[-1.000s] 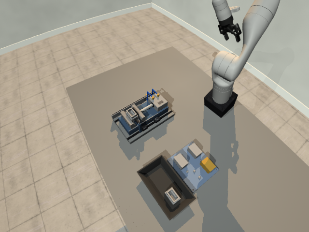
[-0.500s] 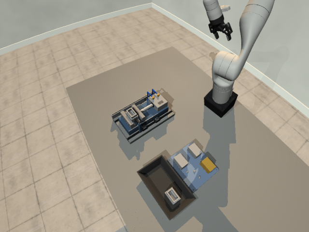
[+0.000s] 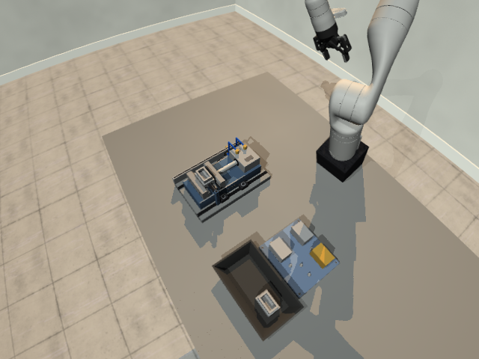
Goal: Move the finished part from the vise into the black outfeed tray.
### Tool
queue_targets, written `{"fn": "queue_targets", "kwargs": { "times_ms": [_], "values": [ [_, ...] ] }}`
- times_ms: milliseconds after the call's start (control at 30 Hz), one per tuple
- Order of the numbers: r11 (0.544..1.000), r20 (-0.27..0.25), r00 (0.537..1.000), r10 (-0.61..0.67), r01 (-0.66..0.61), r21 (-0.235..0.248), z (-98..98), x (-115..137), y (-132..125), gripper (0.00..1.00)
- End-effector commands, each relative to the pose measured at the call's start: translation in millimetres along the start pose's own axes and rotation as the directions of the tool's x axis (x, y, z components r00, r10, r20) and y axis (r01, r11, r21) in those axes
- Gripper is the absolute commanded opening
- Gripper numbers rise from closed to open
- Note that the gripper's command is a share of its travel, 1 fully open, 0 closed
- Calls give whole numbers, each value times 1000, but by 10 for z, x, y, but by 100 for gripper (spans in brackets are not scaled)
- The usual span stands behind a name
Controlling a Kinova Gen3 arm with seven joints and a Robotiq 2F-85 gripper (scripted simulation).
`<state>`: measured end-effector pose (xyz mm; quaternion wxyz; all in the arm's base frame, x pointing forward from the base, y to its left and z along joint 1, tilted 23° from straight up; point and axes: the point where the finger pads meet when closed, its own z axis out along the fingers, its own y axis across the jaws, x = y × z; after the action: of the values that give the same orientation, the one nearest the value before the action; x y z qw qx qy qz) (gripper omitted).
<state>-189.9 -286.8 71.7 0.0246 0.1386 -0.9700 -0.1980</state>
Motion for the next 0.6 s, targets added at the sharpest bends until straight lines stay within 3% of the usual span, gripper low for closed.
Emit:
{"fn": "queue_targets", "kwargs": {
  "times_ms": [0,33,367,400,567],
  "values": [
    [1000,-2,1000,-2,2,0,-7,-4,-8,100],
    [998,-15,998,-59,59,37,-134,-184,-201,100],
    [998,-15,998,-59,59,37,-134,-184,-201,100],
    [991,-28,993,-114,116,72,-257,-379,-379,100],
    [991,-28,993,-114,116,72,-257,-379,-379,100]
  ]
}}
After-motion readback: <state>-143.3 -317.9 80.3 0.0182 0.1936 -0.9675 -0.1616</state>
